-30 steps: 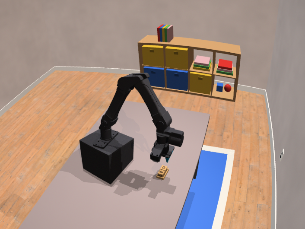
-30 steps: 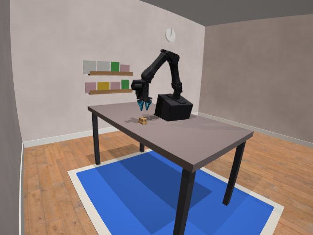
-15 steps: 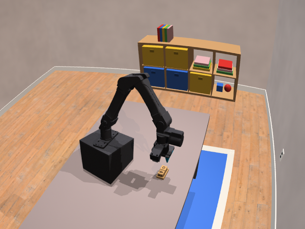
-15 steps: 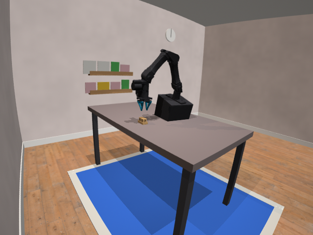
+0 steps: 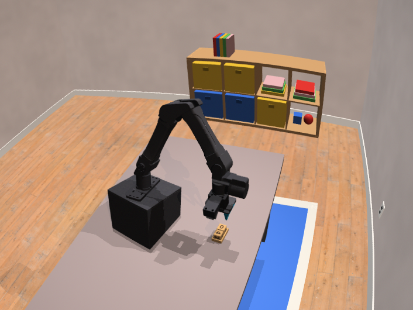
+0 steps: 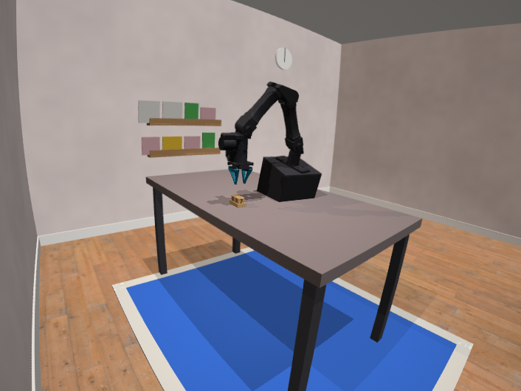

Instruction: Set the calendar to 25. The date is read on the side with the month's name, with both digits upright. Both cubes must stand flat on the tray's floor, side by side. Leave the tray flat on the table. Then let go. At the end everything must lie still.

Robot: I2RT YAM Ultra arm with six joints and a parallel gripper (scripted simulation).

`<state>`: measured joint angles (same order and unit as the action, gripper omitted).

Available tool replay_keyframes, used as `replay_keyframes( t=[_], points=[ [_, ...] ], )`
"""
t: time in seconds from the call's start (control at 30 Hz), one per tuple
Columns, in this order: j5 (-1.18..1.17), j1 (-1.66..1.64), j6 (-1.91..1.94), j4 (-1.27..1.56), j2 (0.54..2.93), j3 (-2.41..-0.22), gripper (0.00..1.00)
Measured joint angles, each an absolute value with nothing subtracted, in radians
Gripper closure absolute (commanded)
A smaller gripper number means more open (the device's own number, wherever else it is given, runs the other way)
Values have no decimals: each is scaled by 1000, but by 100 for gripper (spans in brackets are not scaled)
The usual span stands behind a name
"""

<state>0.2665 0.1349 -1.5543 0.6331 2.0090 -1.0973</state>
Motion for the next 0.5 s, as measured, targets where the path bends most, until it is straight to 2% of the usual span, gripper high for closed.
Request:
replay_keyframes(
  t=[0.5],
  points=[
    [266, 128, -1566, 613, 2023, -1090, 53]
  ],
)
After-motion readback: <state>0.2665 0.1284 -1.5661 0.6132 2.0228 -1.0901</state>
